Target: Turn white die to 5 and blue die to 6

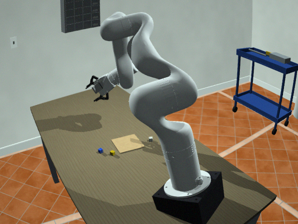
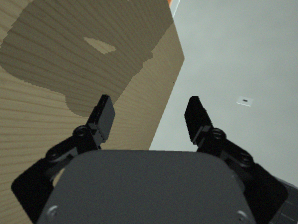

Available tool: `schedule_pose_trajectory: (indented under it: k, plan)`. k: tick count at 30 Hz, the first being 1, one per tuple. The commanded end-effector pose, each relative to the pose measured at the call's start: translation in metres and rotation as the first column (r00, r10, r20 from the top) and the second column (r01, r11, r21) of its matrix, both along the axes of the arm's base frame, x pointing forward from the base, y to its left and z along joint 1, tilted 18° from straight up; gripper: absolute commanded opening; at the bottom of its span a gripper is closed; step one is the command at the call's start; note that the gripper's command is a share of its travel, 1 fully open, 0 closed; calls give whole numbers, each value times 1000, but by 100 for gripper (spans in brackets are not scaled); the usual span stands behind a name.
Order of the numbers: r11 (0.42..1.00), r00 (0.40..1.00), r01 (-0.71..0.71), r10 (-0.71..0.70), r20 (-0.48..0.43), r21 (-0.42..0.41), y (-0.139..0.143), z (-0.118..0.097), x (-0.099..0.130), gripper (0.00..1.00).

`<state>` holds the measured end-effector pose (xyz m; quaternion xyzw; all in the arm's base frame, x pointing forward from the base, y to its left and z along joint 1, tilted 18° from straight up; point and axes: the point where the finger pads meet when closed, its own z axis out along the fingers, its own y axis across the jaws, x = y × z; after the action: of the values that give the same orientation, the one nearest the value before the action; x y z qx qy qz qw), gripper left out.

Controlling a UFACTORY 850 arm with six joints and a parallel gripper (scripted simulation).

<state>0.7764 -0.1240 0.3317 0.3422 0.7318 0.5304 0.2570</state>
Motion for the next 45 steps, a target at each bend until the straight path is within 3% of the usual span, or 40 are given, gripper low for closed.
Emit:
schedule_pose_trajectory:
  k: [1,2,6,13,16,17,20,21,24,25,27,29,32,34,36,39,45]
  plan:
    - [989,998,-11,1,-67,-150,-14,-28,-41,100]
    - [989,998,-11,1,-67,-150,-14,-28,-41,100]
    - [964,993,-45,14,-120,-262,-26,-52,-77,100]
    - [876,974,-145,44,-223,-460,-49,-92,-153,100]
    - [872,973,-150,46,-227,-467,-50,-94,-156,100]
    - [816,961,-204,61,-271,-540,-60,-109,-192,100]
    - [808,959,-212,63,-278,-550,-61,-111,-197,100]
    - [759,947,-257,75,-311,-599,-68,-121,-225,100]
    - [736,942,-276,81,-325,-618,-71,-126,-236,100]
    - [680,929,-323,94,-359,-658,-78,-135,-264,100]
    - [663,925,-336,97,-368,-669,-80,-137,-272,100]
    - [593,907,-388,112,-405,-705,-87,-146,-303,100]
    - [593,907,-389,113,-406,-705,-87,-146,-303,100]
    - [483,879,-462,135,-458,-744,-95,-158,-347,100]
    - [476,877,-466,136,-461,-746,-96,-158,-350,100]
    - [392,854,-514,152,-498,-763,-101,-165,-380,100]
    - [385,852,-518,153,-501,-764,-101,-166,-383,100]
